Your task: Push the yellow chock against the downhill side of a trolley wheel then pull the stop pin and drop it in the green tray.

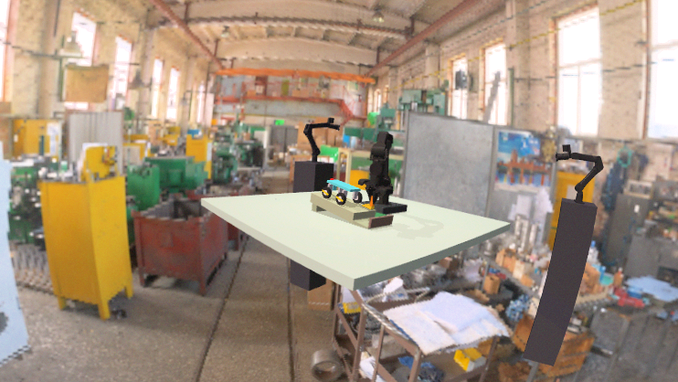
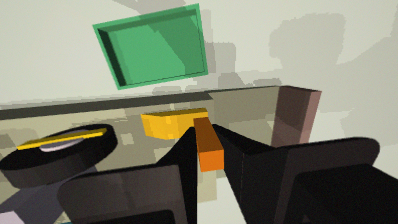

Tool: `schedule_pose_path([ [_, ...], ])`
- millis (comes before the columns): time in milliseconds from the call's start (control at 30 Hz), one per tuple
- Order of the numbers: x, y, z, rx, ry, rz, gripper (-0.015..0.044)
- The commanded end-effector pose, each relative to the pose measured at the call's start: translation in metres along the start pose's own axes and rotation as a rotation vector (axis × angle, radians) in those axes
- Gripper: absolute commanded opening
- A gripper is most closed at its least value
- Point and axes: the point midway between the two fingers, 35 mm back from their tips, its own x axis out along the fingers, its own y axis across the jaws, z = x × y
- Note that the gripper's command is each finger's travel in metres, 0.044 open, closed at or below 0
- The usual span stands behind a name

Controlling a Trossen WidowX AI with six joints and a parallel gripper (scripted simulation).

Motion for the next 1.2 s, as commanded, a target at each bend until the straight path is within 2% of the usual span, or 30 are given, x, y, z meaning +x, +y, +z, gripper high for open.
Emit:
schedule_pose_path([
  [0,0.0,0.005,0.0,-0.001,0.004,0.002,0.0],
  [1167,0.001,0.035,0.002,-0.001,0.004,0.004,0.0],
])
